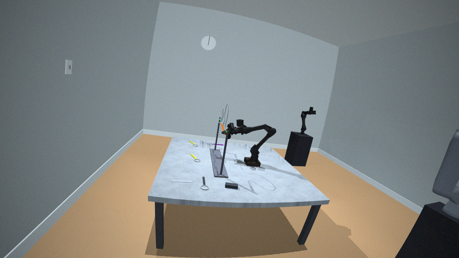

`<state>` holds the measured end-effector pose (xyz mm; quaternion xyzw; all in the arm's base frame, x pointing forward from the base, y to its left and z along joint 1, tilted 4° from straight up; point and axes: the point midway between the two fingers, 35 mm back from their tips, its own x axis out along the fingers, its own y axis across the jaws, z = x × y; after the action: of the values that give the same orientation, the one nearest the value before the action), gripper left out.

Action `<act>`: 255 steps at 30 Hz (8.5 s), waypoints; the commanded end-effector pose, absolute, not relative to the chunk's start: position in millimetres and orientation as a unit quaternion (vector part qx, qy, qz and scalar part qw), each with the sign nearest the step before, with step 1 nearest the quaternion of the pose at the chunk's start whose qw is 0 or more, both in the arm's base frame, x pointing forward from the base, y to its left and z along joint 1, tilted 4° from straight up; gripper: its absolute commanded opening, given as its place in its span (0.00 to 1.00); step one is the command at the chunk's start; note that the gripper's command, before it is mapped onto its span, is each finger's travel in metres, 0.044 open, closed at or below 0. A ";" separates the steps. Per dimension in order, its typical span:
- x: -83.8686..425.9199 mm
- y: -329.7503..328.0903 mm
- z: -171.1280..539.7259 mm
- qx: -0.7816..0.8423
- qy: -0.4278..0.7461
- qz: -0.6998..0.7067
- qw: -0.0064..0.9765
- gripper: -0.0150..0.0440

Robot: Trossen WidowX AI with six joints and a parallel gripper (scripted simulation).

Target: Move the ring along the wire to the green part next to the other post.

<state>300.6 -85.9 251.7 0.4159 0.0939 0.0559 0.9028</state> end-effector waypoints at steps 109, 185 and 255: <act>271.1 -70.9 422.4 0.738 0.118 0.169 0.642 0.00; 264.2 -99.4 360.7 0.300 0.218 0.052 0.927 0.00; 260.7 -186.1 369.7 -0.411 0.190 -0.172 0.875 0.00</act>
<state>262.0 -183.3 366.8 -0.3781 0.1941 -0.1612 0.8907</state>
